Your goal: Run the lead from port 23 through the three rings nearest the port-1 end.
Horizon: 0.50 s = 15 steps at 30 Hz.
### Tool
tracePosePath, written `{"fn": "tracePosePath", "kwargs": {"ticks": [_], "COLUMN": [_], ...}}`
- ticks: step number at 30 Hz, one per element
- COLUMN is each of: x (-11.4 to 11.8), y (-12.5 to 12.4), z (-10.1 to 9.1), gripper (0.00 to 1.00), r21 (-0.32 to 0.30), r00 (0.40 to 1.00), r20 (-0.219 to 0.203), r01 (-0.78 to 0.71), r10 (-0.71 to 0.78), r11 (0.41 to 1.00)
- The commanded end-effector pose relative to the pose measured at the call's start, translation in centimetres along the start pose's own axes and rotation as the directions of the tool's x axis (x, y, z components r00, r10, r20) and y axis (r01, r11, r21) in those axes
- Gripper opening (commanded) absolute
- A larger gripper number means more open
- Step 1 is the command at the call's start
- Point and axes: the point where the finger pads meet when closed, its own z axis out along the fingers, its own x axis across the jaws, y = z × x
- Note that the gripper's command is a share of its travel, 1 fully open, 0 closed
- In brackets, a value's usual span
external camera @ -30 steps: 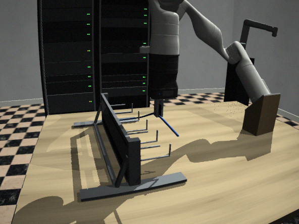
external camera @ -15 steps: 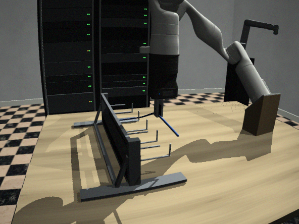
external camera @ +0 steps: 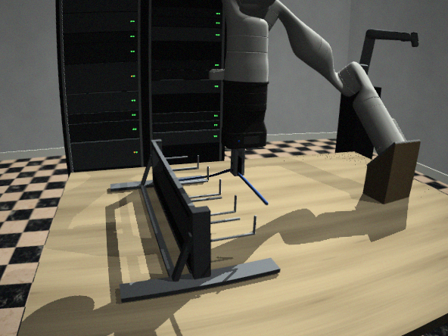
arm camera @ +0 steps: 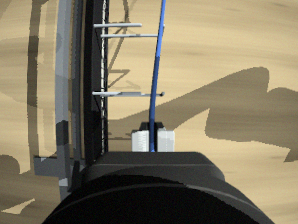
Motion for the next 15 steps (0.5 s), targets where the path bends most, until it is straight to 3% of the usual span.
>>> {"fn": "tracePosePath", "kwargs": {"ticks": [1, 15], "x": [0.03, 0.03], "y": [0.43, 0.43], "z": [-0.35, 0.16], "gripper": [0.0, 0.0], "r21": [-0.008, -0.008], "r00": [1.0, 1.0], "r20": [0.005, 0.005], "r01": [0.004, 0.004], "r10": [-0.004, -0.004], "r11": [1.0, 1.0]}}
